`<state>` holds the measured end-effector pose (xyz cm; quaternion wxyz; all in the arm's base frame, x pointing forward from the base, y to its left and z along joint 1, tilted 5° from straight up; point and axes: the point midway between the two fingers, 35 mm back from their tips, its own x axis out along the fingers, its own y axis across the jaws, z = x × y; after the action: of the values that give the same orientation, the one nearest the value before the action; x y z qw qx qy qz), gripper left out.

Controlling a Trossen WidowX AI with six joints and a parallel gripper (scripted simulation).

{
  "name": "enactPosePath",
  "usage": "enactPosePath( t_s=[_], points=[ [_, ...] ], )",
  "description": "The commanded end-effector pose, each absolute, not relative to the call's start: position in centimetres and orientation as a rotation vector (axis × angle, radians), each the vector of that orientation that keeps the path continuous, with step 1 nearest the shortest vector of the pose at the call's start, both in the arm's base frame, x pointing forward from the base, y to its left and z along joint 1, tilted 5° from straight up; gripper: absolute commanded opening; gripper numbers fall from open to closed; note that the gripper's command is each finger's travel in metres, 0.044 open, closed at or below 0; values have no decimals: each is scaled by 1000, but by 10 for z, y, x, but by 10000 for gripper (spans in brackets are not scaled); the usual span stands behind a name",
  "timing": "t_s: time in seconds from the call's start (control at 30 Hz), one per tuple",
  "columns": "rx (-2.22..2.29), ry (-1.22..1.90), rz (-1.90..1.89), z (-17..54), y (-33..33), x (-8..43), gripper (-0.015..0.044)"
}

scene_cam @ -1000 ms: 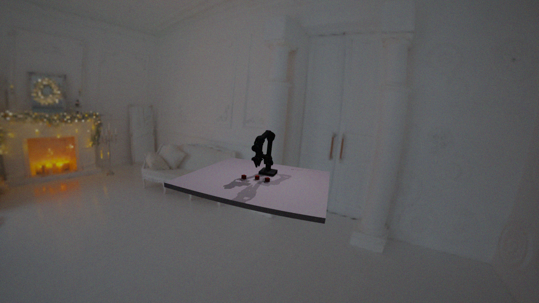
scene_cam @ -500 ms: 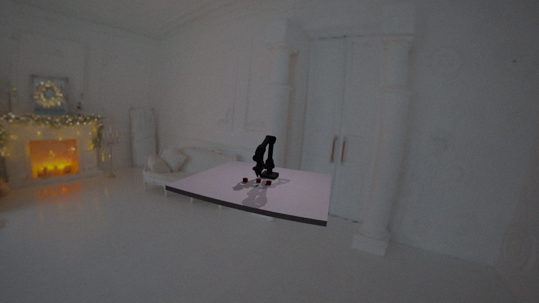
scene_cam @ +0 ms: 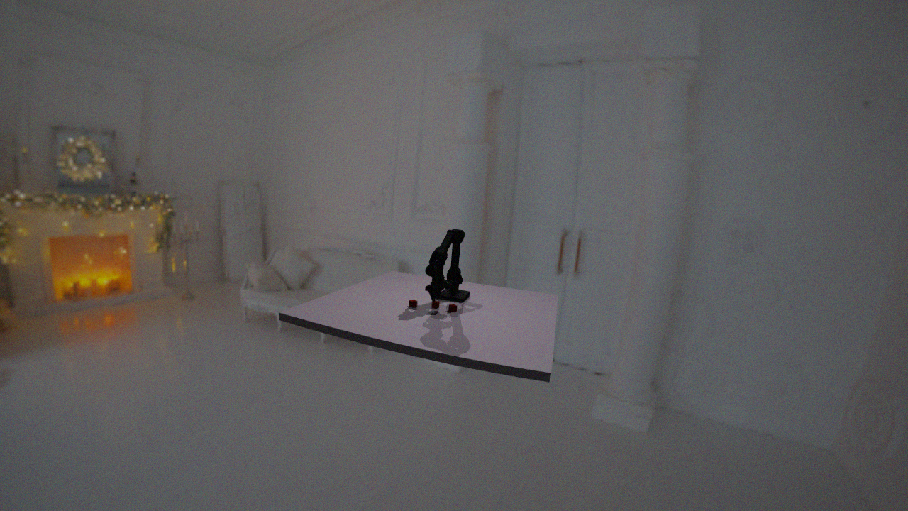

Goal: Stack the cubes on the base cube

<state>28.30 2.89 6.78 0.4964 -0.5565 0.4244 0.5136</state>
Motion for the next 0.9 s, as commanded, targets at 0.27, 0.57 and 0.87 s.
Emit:
enactPosePath(
  t_s=[0.27, 0.57, 0.87],
  points=[
    [-1337, 1038, 1255, 45, 30, 282, 265],
    [-1337, 1038, 1255, 44, 30, 282, 105],
    [-1337, 1038, 1255, 61, 30, 284, 105]
  ],
)
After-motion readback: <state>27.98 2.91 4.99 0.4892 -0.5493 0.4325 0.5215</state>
